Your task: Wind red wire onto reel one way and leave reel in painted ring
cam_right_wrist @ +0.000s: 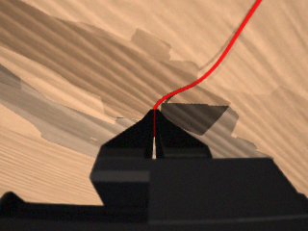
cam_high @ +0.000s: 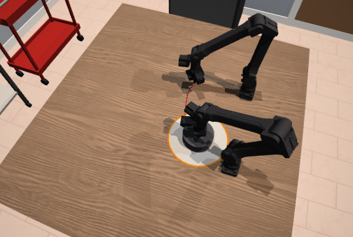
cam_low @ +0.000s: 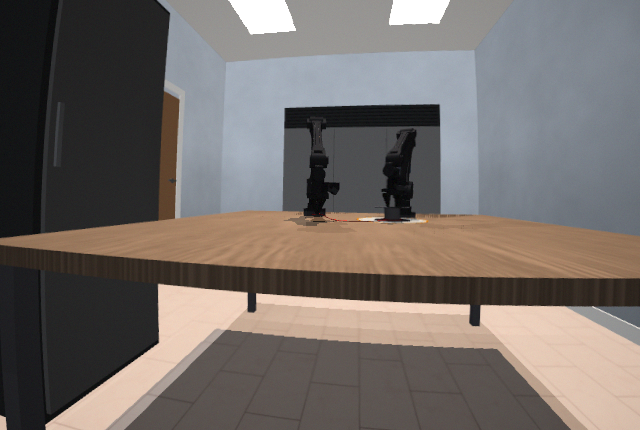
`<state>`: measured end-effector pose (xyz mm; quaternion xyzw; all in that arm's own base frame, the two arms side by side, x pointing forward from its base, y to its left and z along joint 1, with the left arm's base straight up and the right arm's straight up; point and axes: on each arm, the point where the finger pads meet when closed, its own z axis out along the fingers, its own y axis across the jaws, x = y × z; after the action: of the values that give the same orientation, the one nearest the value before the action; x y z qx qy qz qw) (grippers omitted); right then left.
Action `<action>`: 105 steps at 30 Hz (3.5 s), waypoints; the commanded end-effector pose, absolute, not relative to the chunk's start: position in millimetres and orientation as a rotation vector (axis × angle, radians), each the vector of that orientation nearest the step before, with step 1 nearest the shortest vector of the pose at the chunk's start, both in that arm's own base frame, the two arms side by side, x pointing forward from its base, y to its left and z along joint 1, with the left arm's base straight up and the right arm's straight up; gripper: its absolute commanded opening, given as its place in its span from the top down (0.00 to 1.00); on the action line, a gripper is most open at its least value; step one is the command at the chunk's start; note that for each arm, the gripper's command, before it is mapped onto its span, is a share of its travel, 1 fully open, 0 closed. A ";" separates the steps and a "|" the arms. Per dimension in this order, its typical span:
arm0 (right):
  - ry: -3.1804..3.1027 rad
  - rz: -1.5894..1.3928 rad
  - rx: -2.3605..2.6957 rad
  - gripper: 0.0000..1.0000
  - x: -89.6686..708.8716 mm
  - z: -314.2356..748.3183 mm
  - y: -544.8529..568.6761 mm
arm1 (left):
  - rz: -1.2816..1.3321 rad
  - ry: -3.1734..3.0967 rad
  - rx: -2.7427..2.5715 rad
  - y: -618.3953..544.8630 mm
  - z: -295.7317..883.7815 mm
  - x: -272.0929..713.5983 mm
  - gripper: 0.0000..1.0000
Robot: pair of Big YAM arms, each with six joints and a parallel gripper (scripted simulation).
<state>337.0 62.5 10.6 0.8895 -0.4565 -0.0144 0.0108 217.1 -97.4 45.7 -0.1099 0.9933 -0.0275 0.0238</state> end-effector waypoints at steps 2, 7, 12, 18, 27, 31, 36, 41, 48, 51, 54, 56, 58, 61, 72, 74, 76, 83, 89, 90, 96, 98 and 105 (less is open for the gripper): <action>-1.430 0.000 2.797 1.00 348.8 23.7 61.8 | -0.072 2.950 -0.949 -93.8 35.0 211.0 0.48; -1.453 0.000 2.786 1.00 350.6 24.0 56.4 | -0.082 2.837 -1.251 -93.8 35.0 211.0 0.48; -1.447 0.000 2.789 1.00 350.2 24.4 57.9 | -0.078 2.641 -1.645 -93.8 35.0 211.0 0.55; -1.418 0.000 2.803 1.00 348.1 24.8 64.9 | -0.042 2.356 -2.063 -93.8 35.0 211.0 0.76; -1.404 0.000 2.810 1.00 346.8 24.6 68.2 | 0.000 2.185 -2.257 -93.8 35.0 211.0 1.00; -1.403 0.000 2.811 1.00 346.2 24.3 68.4 | 0.000 2.282 -2.160 -93.8 35.0 211.0 1.00; -1.401 0.000 2.812 1.00 345.6 23.8 68.7 | -0.003 2.707 -1.585 -93.8 35.0 211.0 1.00; -1.400 0.000 2.812 1.00 345.0 23.3 68.8 | 0.007 2.855 -1.255 -93.8 35.0 211.0 1.00; -1.400 0.000 2.812 1.00 344.2 22.5 68.7 | 0.037 3.039 -0.623 -93.8 35.0 211.0 1.00; -1.400 0.000 2.812 1.00 343.8 22.1 68.6 | 0.045 3.081 -0.363 -93.8 35.0 211.0 1.00; -1.400 0.000 2.812 1.00 343.4 21.6 68.6 | 0.052 3.102 -0.104 -93.8 35.0 211.0 1.00; -1.400 0.000 2.812 1.00 343.4 21.6 68.6 | 0.056 3.104 0.069 -94.0 35.3 211.3 1.00; -1.400 0.000 2.812 1.00 343.4 21.6 68.6 | 0.060 3.101 0.155 -94.4 35.9 211.8 1.00; -1.400 0.000 2.812 1.00 343.4 21.6 68.6 | 0.065 3.076 0.452 -95.8 38.3 213.9 1.00; -1.401 0.000 2.812 1.00 343.3 21.5 68.4 | 0.046 2.822 1.373 -104.4 51.8 228.2 0.97; -1.403 0.000 2.811 1.00 343.2 21.1 67.9 | 0.028 2.743 1.532 -104.4 51.8 228.2 0.90; -1.403 0.000 2.811 1.00 343.2 21.1 67.9 | 0.028 2.743 1.532 -104.4 51.8 228.2 0.90; -1.416 0.000 2.804 1.00 343.4 20.0 64.6 | 0.000 2.638 1.706 -104.4 51.8 228.2 0.65; -1.450 0.000 2.787 1.00 345.6 19.1 56.3 | 0.000 2.638 1.706 -104.4 51.8 228.2 0.48; -1.458 0.000 2.783 1.00 346.2 18.9 54.3 | 0.000 2.640 1.702 -104.4 51.8 228.2 0.48; -1.460 0.000 2.782 1.00 346.5 18.3 53.8 | 0.000 2.694 1.615 -104.4 51.8 228.2 0.48; -1.442 0.000 2.791 1.00 345.1 18.0 58.2 | 0.000 2.757 1.506 -104.4 51.8 228.2 0.48; -1.363 -0.061 2.871 1.00 334.0 17.9 92.5 | -0.005 3.039 0.806 -104.4 51.8 228.2 0.48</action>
<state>329.7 74.6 9.6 0.8939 -0.4474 -0.0276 -0.0016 212.0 -99.3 43.3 0.3958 0.9182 -0.0092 -0.0130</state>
